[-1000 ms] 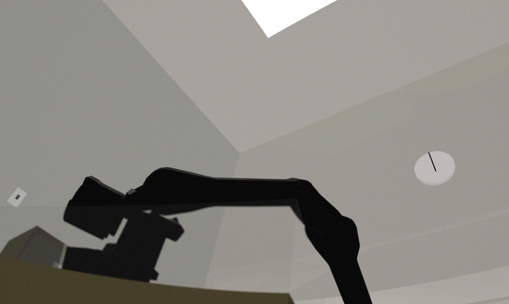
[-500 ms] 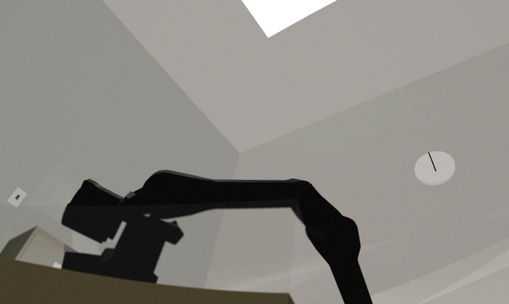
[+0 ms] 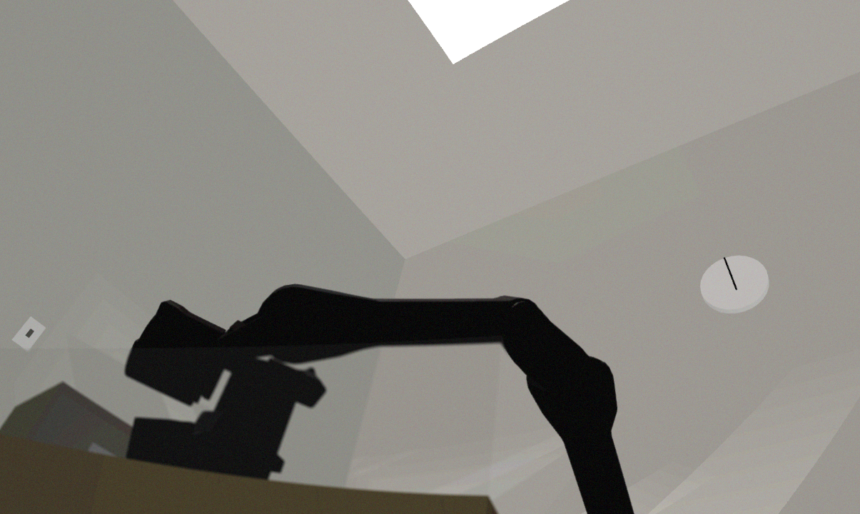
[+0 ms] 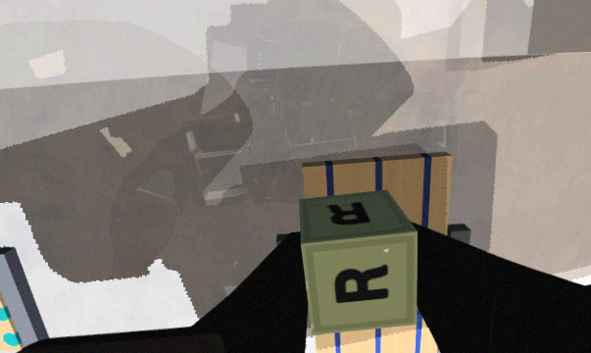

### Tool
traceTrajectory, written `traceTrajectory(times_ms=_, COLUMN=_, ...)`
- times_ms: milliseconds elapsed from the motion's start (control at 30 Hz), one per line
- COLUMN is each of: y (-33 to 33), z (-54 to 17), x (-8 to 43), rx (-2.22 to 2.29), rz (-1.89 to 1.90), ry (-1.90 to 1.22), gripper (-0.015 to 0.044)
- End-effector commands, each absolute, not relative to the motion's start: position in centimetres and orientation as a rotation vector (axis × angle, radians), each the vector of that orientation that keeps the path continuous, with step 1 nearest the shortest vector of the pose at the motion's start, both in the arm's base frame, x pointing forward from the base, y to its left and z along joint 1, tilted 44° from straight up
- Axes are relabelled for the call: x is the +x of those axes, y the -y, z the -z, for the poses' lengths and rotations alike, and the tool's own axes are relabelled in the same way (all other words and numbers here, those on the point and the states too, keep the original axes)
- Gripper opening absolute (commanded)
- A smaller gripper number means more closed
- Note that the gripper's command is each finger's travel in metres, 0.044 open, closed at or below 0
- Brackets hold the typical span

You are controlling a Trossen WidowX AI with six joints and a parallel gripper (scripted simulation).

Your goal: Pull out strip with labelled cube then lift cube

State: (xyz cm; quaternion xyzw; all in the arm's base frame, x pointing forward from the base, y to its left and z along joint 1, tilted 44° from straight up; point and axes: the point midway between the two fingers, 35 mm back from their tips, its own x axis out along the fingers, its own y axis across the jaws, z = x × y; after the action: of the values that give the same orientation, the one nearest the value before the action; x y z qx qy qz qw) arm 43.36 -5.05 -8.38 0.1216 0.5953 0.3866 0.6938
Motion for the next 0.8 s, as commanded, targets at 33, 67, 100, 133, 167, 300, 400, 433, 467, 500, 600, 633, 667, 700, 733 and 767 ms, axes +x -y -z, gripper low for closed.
traceTrajectory(times_ms=33, y=5.7, z=7.7, x=41.9, rx=0.275, rz=-0.863, ry=-1.337, gripper=0.0000)
traceTrajectory(times_ms=67, y=5.8, z=7.4, x=41.6, rx=0.275, rz=-0.862, ry=-1.338, gripper=0.0000)
traceTrajectory(times_ms=100, y=5.9, z=7.2, x=41.3, rx=0.276, rz=-0.862, ry=-1.338, gripper=0.0000)
traceTrajectory(times_ms=133, y=6.0, z=7.0, x=41.0, rx=0.276, rz=-0.862, ry=-1.339, gripper=0.0000)
traceTrajectory(times_ms=167, y=6.1, z=6.8, x=40.7, rx=0.277, rz=-0.862, ry=-1.339, gripper=0.0000)
traceTrajectory(times_ms=300, y=6.5, z=6.0, x=39.3, rx=0.280, rz=-0.863, ry=-1.341, gripper=0.0000)
traceTrajectory(times_ms=400, y=6.6, z=5.6, x=38.6, rx=0.282, rz=-0.863, ry=-1.342, gripper=0.0000)
traceTrajectory(times_ms=433, y=6.7, z=5.6, x=38.5, rx=0.282, rz=-0.863, ry=-1.342, gripper=0.0000)
traceTrajectory(times_ms=467, y=6.7, z=5.5, x=38.5, rx=0.282, rz=-0.863, ry=-1.342, gripper=0.0000)
traceTrajectory(times_ms=500, y=6.6, z=5.5, x=38.3, rx=0.282, rz=-0.863, ry=-1.343, gripper=0.0000)
traceTrajectory(times_ms=600, y=6.6, z=5.4, x=37.5, rx=0.282, rz=-0.863, ry=-1.343, gripper=0.0000)
traceTrajectory(times_ms=633, y=6.6, z=5.3, x=37.2, rx=0.282, rz=-0.863, ry=-1.343, gripper=0.0000)
traceTrajectory(times_ms=667, y=6.6, z=5.3, x=36.9, rx=0.282, rz=-0.863, ry=-1.344, gripper=0.0000)
traceTrajectory(times_ms=700, y=6.6, z=5.2, x=36.6, rx=0.282, rz=-0.863, ry=-1.344, gripper=0.0000)
traceTrajectory(times_ms=733, y=6.5, z=5.2, x=36.3, rx=0.283, rz=-0.862, ry=-1.344, gripper=0.0000)
traceTrajectory(times_ms=767, y=6.5, z=5.1, x=36.0, rx=0.283, rz=-0.862, ry=-1.344, gripper=0.0000)
